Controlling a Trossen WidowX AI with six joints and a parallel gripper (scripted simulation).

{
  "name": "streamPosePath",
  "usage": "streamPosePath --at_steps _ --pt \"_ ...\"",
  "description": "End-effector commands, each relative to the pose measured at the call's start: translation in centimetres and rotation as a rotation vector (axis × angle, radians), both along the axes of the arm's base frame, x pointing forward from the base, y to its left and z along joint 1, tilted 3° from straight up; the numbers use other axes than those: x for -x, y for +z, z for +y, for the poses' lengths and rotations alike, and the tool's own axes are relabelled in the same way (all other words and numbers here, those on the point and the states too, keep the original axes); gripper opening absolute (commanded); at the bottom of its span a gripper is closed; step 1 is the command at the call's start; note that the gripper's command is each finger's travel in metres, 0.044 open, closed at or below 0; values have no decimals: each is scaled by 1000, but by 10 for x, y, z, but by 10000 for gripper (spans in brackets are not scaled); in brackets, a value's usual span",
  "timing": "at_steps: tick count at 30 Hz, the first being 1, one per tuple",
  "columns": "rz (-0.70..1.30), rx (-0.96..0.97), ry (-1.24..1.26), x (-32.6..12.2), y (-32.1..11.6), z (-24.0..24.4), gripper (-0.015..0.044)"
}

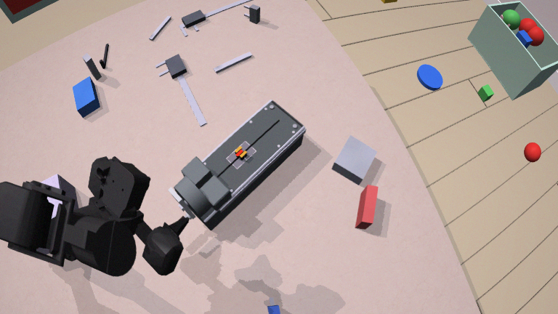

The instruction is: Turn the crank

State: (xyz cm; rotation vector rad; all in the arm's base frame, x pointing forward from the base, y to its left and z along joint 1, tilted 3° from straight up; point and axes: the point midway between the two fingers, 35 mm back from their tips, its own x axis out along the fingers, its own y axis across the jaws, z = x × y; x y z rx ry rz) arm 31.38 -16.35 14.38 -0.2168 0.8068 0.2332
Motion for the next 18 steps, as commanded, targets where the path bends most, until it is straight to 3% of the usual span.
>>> streamPosePath --at_steps 1,6,18 --pt "-2 -49 -40 4 -4 2 440" --pt "-2 -49 -40 4 -8 1 440" --pt "1 -52 -48 3 -78 -4 440"
